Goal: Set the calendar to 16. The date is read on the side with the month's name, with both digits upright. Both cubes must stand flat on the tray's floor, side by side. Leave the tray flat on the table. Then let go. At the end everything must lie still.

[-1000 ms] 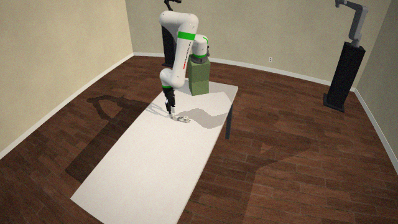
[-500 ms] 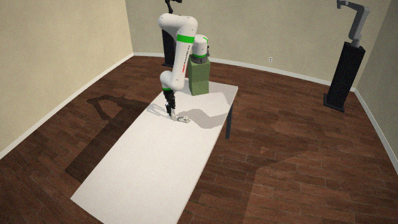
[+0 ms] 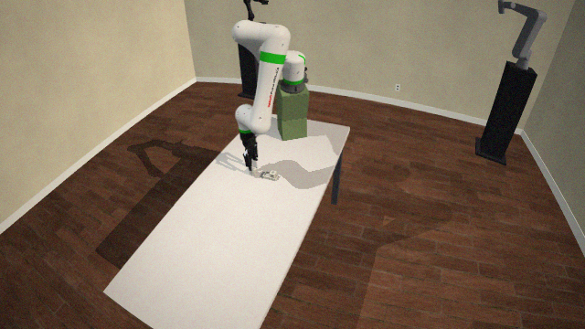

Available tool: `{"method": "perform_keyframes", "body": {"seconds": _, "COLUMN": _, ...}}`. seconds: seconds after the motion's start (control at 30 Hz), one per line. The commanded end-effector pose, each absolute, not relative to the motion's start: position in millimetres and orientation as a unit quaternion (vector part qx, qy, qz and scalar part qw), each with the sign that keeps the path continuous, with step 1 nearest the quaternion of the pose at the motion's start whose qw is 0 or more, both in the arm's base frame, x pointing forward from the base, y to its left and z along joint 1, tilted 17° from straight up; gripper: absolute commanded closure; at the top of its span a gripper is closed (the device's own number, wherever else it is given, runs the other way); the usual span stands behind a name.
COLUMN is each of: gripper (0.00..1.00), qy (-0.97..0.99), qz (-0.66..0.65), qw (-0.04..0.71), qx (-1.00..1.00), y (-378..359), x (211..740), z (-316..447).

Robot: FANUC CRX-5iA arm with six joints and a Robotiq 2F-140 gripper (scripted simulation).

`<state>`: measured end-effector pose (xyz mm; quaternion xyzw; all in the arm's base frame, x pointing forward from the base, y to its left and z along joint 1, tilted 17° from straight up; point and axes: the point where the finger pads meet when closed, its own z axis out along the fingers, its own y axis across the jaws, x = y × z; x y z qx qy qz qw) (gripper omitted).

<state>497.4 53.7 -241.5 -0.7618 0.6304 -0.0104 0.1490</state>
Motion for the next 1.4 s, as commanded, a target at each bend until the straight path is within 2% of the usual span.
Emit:
{"method": "perform_keyframes", "body": {"seconds": 0.0, "gripper": 0.71, "qy": 0.63, "qz": -0.011, "qw": 0.149, "qx": -0.762, "y": 53.6, "x": 497.5, "z": -241.5}}
{"method": "perform_keyframes", "body": {"seconds": 0.8, "gripper": 0.71, "qy": 0.63, "qz": -0.011, "qw": 0.149, "qx": -0.762, "y": 53.6, "x": 497.5, "z": -241.5}}
{"method": "perform_keyframes", "body": {"seconds": 0.83, "gripper": 0.83, "qy": 0.63, "qz": -0.011, "qw": 0.149, "qx": -0.762, "y": 53.6, "x": 497.5, "z": -241.5}}
{"method": "perform_keyframes", "body": {"seconds": 1.37, "gripper": 0.83, "qy": 0.63, "qz": -0.011, "qw": 0.149, "qx": -0.762, "y": 53.6, "x": 497.5, "z": -241.5}}
